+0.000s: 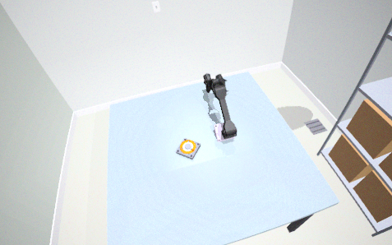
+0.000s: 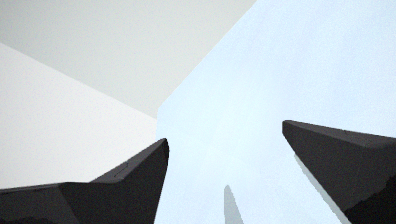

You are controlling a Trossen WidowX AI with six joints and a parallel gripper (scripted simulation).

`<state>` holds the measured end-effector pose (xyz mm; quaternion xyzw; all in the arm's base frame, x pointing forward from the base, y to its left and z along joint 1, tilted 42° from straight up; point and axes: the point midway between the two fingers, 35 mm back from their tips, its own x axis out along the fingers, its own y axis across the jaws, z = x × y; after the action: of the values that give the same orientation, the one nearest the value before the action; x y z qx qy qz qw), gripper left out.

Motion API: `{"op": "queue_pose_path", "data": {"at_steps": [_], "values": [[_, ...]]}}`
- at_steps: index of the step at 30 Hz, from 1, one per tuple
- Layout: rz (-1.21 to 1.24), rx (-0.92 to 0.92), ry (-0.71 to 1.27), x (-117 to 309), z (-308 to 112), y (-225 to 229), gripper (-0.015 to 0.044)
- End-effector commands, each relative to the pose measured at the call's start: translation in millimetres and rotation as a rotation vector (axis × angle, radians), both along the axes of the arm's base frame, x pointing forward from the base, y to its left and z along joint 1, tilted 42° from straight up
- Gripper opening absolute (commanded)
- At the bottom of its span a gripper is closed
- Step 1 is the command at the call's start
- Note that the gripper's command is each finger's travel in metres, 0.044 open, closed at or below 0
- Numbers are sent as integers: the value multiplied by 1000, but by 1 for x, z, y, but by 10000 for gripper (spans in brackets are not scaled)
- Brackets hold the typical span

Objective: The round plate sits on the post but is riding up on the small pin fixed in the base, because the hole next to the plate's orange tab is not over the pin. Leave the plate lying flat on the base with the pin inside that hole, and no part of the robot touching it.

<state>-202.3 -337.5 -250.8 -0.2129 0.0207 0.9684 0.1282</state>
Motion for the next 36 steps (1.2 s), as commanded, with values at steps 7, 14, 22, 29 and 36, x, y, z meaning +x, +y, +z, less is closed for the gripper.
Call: {"op": "queue_pose_path", "data": {"at_steps": [7, 14, 22, 29, 36], "values": [[279, 205, -335, 90, 37, -42, 216], [668, 509, -633, 195, 86, -52, 32], [1158, 846, -908, 311, 150, -16, 0], [1610, 1114, -1101, 392, 210, 49, 0], [2087, 1346, -1262, 447, 275, 137, 0]]}}
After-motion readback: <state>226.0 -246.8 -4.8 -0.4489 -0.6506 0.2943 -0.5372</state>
